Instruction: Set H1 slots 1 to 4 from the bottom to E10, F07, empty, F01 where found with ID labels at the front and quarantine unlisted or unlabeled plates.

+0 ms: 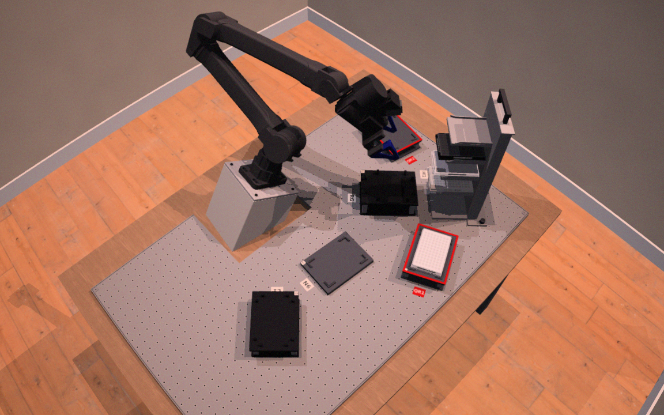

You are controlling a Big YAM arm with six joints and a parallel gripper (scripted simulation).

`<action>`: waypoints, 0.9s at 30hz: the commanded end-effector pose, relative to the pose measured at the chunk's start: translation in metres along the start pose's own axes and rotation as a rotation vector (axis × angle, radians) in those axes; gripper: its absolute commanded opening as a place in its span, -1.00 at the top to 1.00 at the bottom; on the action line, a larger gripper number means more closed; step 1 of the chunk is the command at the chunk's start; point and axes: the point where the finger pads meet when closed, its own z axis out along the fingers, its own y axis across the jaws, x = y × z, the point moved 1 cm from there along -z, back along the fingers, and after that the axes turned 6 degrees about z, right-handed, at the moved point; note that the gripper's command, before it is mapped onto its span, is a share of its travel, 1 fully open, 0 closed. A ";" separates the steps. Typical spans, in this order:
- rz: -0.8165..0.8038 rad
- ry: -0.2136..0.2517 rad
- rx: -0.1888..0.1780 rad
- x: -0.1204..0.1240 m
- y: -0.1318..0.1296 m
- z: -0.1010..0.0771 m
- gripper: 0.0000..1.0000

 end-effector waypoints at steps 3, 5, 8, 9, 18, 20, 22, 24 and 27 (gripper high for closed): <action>-0.030 -0.047 -0.021 -0.034 0.014 0.001 -1.00; -0.036 -0.056 -0.022 -0.042 0.016 0.001 -1.00; -0.035 -0.056 -0.023 -0.045 0.016 0.004 -1.00; -0.035 -0.056 -0.023 -0.045 0.016 0.004 -1.00; -0.034 -0.057 -0.024 -0.053 0.017 0.012 -1.00; -0.033 -0.057 -0.024 -0.055 0.017 0.014 -1.00; -0.029 -0.051 -0.023 -0.053 0.016 0.017 -1.00; -0.032 -0.058 -0.024 -0.058 0.018 0.018 -1.00; -0.032 -0.058 -0.024 -0.059 0.018 0.019 -1.00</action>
